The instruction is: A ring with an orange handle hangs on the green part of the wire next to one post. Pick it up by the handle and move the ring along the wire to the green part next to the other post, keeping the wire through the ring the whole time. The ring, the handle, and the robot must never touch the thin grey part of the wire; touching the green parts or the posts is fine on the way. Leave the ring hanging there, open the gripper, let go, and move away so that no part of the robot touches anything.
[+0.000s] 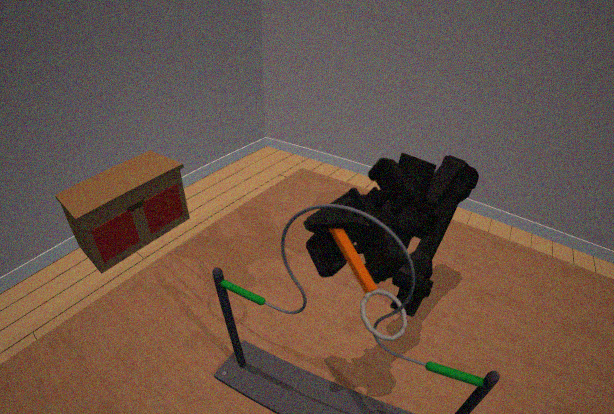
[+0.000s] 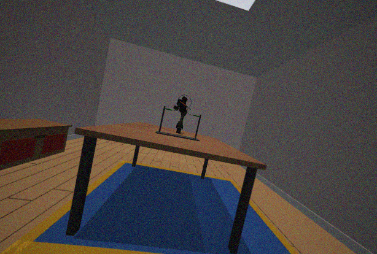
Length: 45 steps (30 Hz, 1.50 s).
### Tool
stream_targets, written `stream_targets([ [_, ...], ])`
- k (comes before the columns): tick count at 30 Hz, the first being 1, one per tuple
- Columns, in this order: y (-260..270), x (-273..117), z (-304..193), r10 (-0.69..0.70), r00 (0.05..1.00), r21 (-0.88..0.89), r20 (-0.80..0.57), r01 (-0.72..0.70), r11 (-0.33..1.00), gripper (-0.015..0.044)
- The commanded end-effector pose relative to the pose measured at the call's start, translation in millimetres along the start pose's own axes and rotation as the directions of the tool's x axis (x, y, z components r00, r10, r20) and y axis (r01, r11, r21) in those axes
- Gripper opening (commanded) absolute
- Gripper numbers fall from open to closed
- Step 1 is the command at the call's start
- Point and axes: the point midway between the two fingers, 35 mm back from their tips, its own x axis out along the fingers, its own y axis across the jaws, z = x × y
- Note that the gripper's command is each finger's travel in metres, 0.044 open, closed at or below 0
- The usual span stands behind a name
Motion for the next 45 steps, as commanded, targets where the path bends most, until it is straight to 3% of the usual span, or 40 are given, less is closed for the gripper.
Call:
stream_targets([
  [1, 14, -1, 2, 0.035, 0.999, 0.044, 0.002, -0.035, 0.998, -0.015],
  [22, 75, -18, 15, 0.253, 0.967, 0.374, 0.005, -0.237, 0.897, -0.015],
  [45, 135, -58, 64, 0.511, 0.849, 0.745, 0.135, -0.427, 0.513, -0.015],
])
